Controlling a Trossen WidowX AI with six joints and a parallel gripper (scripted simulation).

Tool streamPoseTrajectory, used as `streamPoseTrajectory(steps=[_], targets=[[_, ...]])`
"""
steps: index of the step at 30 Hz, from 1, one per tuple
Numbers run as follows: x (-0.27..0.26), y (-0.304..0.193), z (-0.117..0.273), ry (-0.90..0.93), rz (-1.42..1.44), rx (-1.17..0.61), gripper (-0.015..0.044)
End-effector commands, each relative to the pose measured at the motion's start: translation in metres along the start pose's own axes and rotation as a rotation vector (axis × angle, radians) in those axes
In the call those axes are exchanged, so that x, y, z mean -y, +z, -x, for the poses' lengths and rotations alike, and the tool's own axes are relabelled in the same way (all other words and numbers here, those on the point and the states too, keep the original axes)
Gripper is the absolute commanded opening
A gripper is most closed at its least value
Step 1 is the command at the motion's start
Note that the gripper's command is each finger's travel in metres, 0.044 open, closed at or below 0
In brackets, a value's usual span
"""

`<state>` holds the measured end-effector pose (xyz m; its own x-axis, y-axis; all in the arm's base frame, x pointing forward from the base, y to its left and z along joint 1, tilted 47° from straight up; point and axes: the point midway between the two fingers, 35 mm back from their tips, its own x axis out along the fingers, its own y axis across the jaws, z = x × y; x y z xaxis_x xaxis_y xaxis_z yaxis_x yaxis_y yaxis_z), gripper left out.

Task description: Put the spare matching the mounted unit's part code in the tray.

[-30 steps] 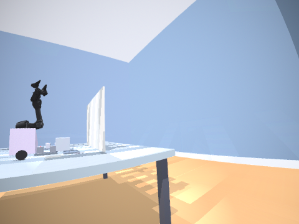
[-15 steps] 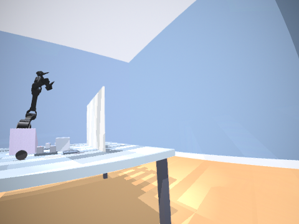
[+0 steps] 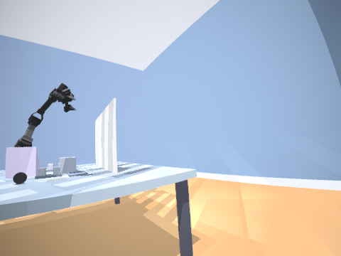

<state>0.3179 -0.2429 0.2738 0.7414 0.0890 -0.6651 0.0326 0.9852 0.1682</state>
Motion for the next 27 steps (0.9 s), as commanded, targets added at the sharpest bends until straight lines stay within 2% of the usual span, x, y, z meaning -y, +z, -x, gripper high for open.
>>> streamPoseTrajectory(steps=[1, 5, 11, 16, 21, 27], targets=[[-0.028, -0.014, -0.050, 0.145, -0.016, -0.126, 0.0440], [-0.052, -0.030, -0.083, 0.257, -0.048, -0.239, 0.0440], [-0.122, -0.077, -0.144, 0.505, -0.134, -0.563, 0.0440], [-0.174, -0.115, -0.171, 0.643, -0.190, -0.822, 0.0440], [-0.177, -0.118, -0.172, 0.648, -0.191, -0.832, 0.0440], [-0.210, -0.151, -0.199, 0.661, -0.155, -0.828, 0.0440]])
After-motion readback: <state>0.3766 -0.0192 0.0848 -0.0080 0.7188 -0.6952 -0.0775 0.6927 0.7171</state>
